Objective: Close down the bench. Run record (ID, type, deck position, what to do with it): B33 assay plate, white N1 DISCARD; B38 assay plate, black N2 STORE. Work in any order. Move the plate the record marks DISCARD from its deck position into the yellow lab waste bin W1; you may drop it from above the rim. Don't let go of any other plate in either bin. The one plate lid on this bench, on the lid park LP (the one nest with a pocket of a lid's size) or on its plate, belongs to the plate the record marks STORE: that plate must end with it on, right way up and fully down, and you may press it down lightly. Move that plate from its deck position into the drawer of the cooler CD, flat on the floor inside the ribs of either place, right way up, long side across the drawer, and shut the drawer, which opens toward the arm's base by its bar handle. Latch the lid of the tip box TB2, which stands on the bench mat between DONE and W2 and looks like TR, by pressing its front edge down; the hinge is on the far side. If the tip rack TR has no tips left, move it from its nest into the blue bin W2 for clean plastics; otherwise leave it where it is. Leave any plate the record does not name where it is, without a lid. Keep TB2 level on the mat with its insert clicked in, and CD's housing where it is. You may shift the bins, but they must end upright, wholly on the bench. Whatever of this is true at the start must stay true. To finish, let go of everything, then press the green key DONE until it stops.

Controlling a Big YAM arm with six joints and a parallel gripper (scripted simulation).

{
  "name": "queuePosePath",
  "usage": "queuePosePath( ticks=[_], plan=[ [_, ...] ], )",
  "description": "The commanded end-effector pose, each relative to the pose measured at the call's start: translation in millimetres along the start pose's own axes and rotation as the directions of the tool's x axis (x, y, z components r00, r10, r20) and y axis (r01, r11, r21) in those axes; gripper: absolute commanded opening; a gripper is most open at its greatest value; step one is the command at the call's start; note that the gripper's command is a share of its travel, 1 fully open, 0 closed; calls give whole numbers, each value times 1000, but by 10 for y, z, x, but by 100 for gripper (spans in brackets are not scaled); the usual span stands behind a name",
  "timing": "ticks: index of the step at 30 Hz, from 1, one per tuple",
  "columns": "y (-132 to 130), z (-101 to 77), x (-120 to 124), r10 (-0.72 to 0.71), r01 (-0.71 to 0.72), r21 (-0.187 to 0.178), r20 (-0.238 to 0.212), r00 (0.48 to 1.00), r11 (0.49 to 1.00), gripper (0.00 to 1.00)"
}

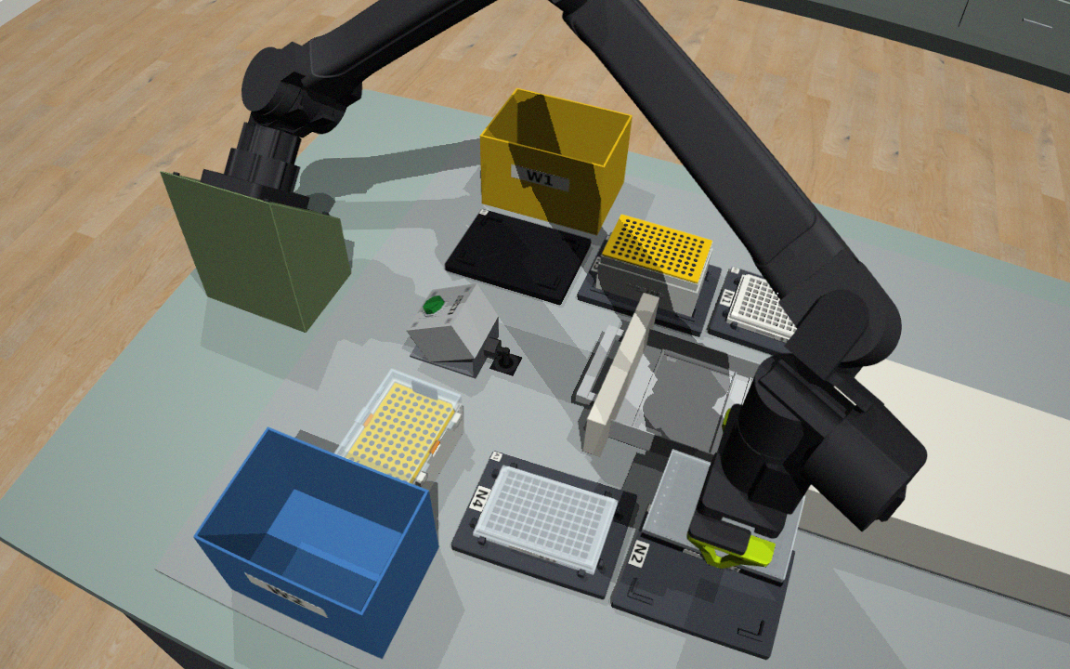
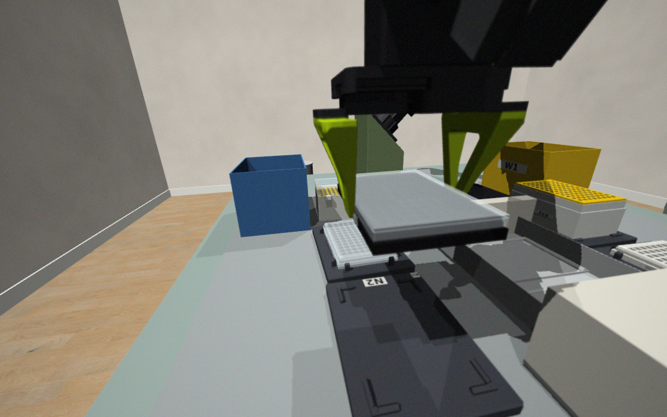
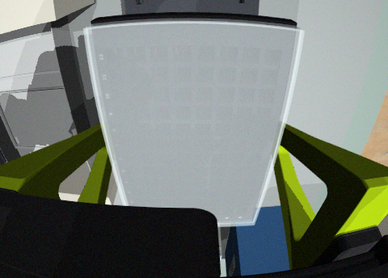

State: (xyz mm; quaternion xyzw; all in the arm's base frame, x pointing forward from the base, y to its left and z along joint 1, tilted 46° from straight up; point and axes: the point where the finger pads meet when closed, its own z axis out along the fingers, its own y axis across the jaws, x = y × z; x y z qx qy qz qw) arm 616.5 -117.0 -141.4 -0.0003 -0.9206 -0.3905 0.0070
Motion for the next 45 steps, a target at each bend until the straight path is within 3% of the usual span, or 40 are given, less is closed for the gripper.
queuePosePath(
  ticks=[1, 13, 14, 15, 17, 22, 23, 26, 29, 32, 35, 37, 39, 42, 45],
  plan=[
    [54, -563, -267, -48, 44, 39, 90, 995, 998, 0],
    [54, -563, -267, -48, 44, 39, 90, 995, 998, 0],
    [127, -499, -310, -108, 104, 48, 89, 990, 993, 0],
    [168, -290, -154, -120, 119, 29, 51, 991, 992, 0],
    [283, -220, -150, -196, 195, 29, 39, 980, 980, 0],
    [312, -261, -105, -286, 285, 34, 43, 957, 958, 0],
    [182, -419, -49, -294, 292, 42, 67, 953, 955, 0],
    [253, -413, -16, -388, 385, 49, 61, 920, 921, 0],
    [525, -205, -36, -505, 504, 38, 28, 862, 863, 0],
    [576, -221, 3, -586, 585, 42, 27, 810, 810, 0],
    [513, -355, 69, -647, 645, 59, 39, 761, 762, 0],
    [626, -285, 76, -704, 702, 53, 27, 710, 710, 0],
    [626, -285, 76, -704, 702, 53, 27, 710, 710, 0],
    [790, -188, 91, -780, 779, 43, 13, 625, 625, 0],
    [777, -271, 141, -831, 829, 56, 17, 556, 556, 0]
  ],
)
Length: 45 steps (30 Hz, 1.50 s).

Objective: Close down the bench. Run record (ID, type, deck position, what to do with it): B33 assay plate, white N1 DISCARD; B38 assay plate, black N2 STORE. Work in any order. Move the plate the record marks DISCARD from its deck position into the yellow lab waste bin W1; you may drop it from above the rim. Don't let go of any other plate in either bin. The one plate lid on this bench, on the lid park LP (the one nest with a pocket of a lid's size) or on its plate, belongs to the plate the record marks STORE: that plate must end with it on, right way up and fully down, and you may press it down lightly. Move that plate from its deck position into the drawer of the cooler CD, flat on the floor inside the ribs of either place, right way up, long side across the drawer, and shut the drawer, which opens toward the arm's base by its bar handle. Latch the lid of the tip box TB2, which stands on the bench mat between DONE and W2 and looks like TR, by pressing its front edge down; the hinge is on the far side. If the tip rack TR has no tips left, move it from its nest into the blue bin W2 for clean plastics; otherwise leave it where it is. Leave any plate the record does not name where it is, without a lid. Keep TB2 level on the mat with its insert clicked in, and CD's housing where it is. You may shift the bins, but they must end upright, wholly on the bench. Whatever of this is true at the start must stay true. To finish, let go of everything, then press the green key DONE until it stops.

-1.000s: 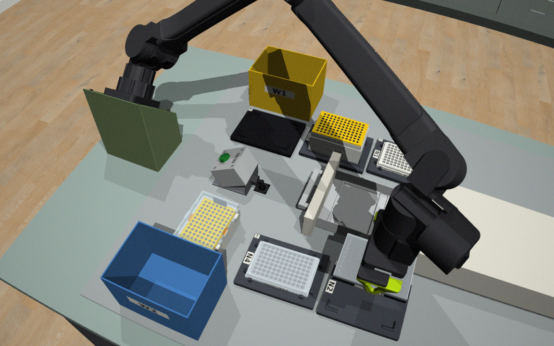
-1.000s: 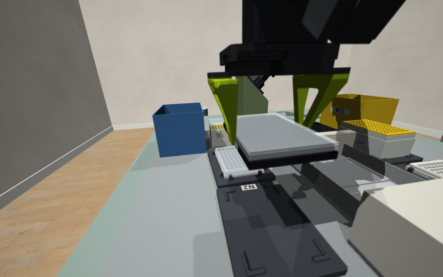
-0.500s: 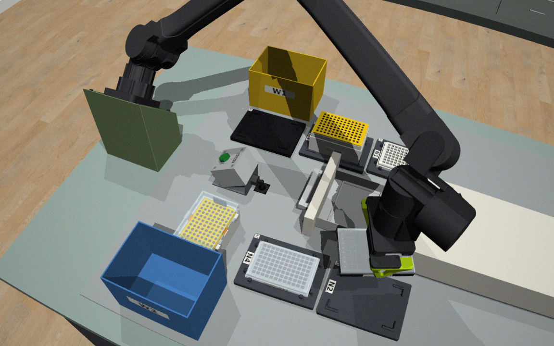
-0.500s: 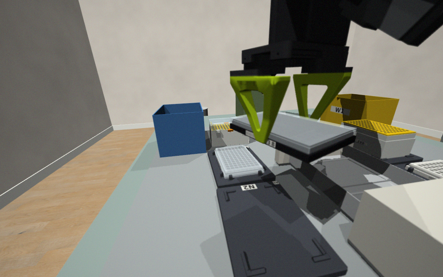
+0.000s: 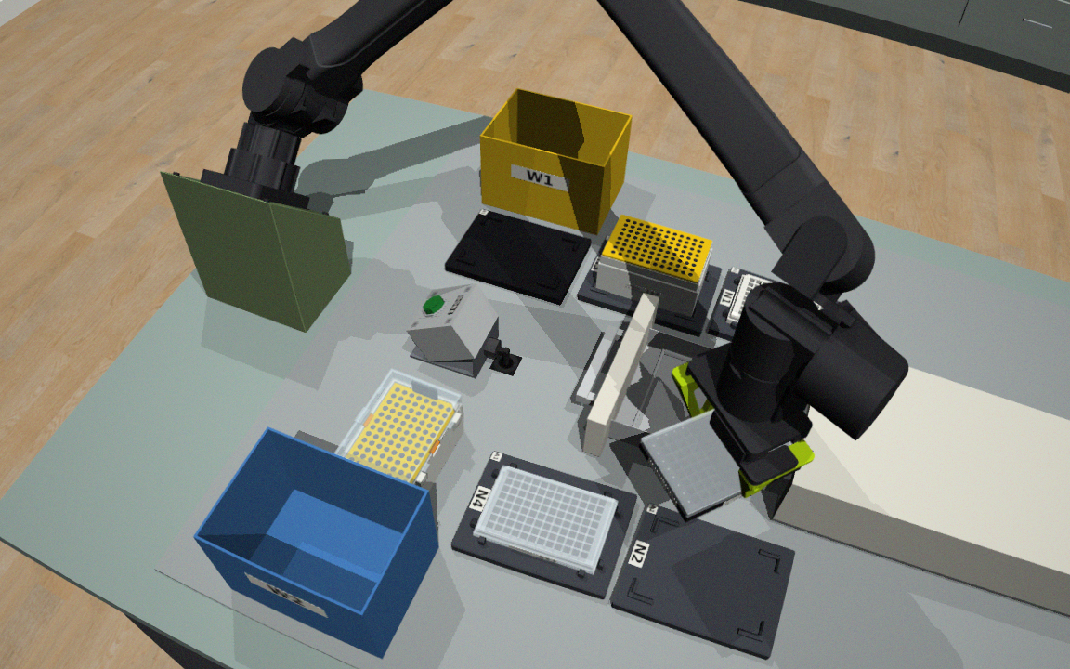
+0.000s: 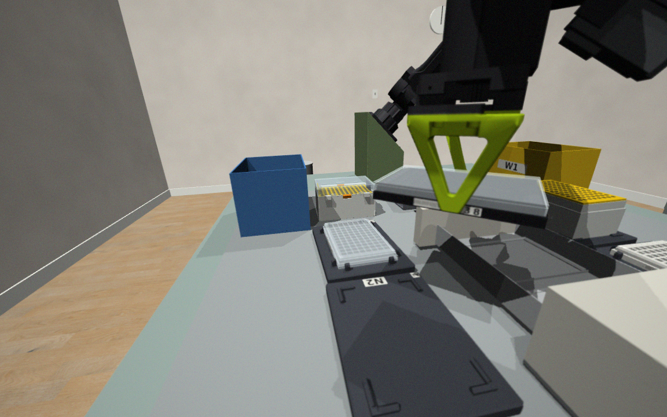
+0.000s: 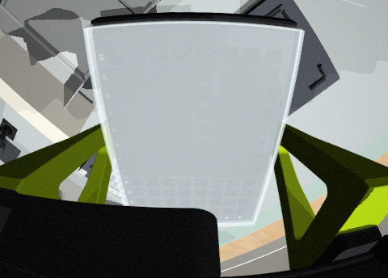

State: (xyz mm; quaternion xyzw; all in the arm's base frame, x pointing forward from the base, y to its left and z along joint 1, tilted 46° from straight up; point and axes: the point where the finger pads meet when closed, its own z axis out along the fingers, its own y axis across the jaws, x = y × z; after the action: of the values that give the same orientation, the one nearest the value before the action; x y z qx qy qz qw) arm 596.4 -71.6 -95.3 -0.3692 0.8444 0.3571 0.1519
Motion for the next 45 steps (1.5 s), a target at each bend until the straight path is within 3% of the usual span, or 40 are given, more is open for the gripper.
queuePosePath(
  ticks=[1, 5, 9, 11, 12, 16, 18, 21, 25, 28, 30, 33, 36, 39, 45],
  plan=[
    [43, -323, -112, -179, 178, 55, 20, 984, 983, 0],
    [212, -187, -263, -327, 327, 36, 5, 945, 944, 0],
    [311, -182, -303, -450, 449, 36, 0, 893, 893, 0],
    [311, -182, -303, -450, 449, 36, 0, 893, 893, 0],
    [239, -368, -155, -450, 448, 64, 7, 893, 892, 0],
    [331, -361, -201, -566, 565, 66, -1, 824, 823, 0],
    [478, -184, -365, -642, 642, 36, -7, 767, 766, 0],
    [559, -170, -403, -711, 711, 33, -10, 703, 702, 0],
    [562, -327, -317, -692, 691, 60, -11, 722, 720, 0],
    [601, -301, -347, -695, 694, 56, -11, 719, 717, 0],
    [729, -168, -471, -711, 711, 33, -9, 703, 703, 0],
    [811, -162, -502, -694, 694, 30, -7, 720, 720, 0],
    [800, -285, -439, -680, 679, 54, -8, 733, 732, 0],
    [944, -171, -555, -694, 694, 35, -7, 720, 720, 0],
    [1052, -154, -606, -695, 695, 32, -7, 719, 718, 0]
  ],
)
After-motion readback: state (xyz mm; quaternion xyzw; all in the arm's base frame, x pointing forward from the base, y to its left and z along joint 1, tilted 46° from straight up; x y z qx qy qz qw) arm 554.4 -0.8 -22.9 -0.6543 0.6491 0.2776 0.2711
